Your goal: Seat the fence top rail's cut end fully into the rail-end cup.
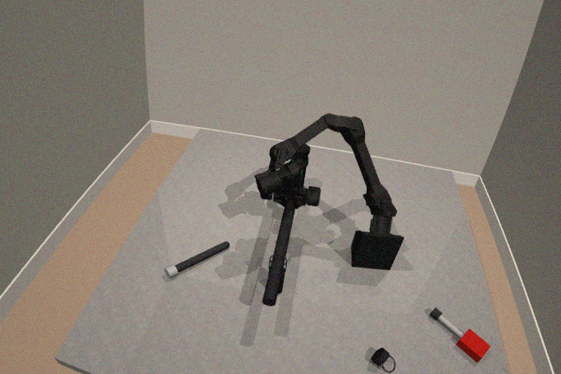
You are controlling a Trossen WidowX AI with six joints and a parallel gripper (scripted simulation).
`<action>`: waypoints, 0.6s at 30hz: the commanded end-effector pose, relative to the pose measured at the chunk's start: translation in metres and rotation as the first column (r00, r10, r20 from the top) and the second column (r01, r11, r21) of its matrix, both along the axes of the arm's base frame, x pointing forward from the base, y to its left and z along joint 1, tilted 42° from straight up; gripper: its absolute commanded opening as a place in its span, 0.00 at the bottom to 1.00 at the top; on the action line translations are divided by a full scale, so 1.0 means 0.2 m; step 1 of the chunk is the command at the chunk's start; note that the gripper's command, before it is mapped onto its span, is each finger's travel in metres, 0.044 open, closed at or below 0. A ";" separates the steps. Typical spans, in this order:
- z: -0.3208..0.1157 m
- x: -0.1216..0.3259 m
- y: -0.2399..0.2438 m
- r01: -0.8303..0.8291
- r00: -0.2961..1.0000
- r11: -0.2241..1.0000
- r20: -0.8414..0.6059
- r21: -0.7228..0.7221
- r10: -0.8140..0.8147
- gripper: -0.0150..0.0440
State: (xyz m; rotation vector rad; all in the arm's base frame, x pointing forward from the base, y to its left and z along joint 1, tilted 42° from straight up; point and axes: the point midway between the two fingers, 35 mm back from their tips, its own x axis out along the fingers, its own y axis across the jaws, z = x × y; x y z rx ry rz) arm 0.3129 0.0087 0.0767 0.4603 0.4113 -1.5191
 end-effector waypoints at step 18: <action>0.08 0.02 -0.01 -0.009 1.000 1.000 0.008 -0.012 0.010 0.25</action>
